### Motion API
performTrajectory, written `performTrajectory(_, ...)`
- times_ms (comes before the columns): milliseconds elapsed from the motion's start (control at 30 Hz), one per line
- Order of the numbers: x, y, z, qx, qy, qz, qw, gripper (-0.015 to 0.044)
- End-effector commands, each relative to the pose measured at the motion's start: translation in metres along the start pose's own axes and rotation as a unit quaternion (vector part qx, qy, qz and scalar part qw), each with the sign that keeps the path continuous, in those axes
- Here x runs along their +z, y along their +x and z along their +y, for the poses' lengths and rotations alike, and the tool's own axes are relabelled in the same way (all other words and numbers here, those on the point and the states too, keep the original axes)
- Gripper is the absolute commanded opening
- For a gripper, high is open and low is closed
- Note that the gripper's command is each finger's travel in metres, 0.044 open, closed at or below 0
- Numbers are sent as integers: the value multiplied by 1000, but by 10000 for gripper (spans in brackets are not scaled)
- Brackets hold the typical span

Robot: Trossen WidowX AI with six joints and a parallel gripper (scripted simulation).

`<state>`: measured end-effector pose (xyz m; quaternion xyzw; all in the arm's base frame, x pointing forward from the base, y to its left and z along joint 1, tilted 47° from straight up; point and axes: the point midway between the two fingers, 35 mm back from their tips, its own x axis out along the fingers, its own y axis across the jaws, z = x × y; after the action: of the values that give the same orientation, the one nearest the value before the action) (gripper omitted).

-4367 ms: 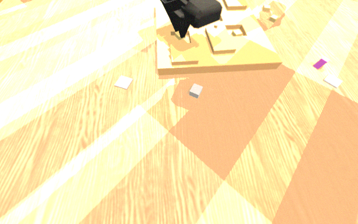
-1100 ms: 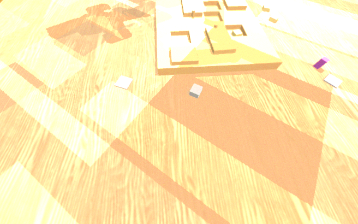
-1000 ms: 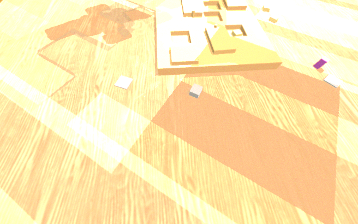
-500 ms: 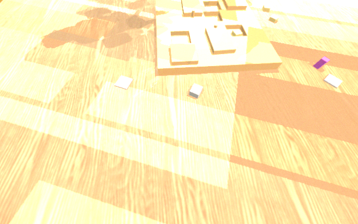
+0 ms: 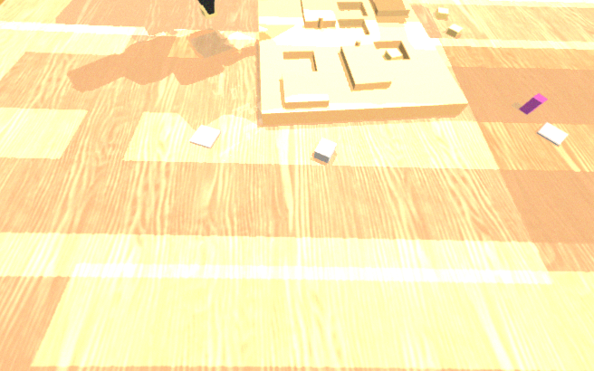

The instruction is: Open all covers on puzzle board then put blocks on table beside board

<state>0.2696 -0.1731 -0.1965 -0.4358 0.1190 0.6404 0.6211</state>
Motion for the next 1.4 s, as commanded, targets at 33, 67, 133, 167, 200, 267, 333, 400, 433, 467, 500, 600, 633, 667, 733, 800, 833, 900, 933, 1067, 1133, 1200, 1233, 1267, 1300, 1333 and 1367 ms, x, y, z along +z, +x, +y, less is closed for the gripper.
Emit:
performTrajectory(33,1,9,1,-2,4,-2,1000,80)
performTrajectory(67,1,11,1,-3,4,-2,1000,80)
performTrajectory(133,1,14,1,-3,4,-3,1000,80)
performTrajectory(167,1,16,1,-3,4,-3,1000,80)
performTrajectory(200,2,18,1,-3,4,-3,1000,80)
performTrajectory(267,2,21,1,-3,4,-3,1000,80)
performTrajectory(333,2,24,1,-3,4,-3,1000,80)
performTrajectory(400,2,27,1,-3,4,-3,1000,80)
performTrajectory(433,3,29,1,-3,4,-3,1000,80)
performTrajectory(467,3,30,1,-3,4,-3,1000,80)
performTrajectory(500,3,32,1,-3,4,-3,1000,80)
performTrajectory(600,4,37,2,-3,4,-4,1000,80)
performTrajectory(633,4,38,2,-3,4,-4,1000,80)
performTrajectory(667,4,40,2,-3,4,-4,1000,80)
performTrajectory(733,5,43,2,-3,4,-4,1000,80)
performTrajectory(800,5,46,2,-4,4,-4,1000,80)
performTrajectory(833,5,47,2,-4,4,-4,1000,80)
performTrajectory(900,4,43,1,-1,-1,-3,1000,106)
performTrajectory(933,4,43,1,-1,-1,-3,1000,133)
performTrajectory(1067,4,43,1,-1,-1,-3,1000,238)
performTrajectory(1133,4,43,1,-1,-1,-3,1000,290)
performTrajectory(1200,4,43,1,-1,-1,-3,1000,342)
performTrajectory(1233,4,43,1,-1,-1,-3,1000,369)
performTrajectory(1267,4,43,1,-1,-1,-3,1000,395)
performTrajectory(1300,4,43,1,-1,0,-3,1000,421)
performTrajectory(1333,4,41,1,-1,0,-2,1000,440)
performTrajectory(1367,4,39,1,-1,0,-2,1000,440)
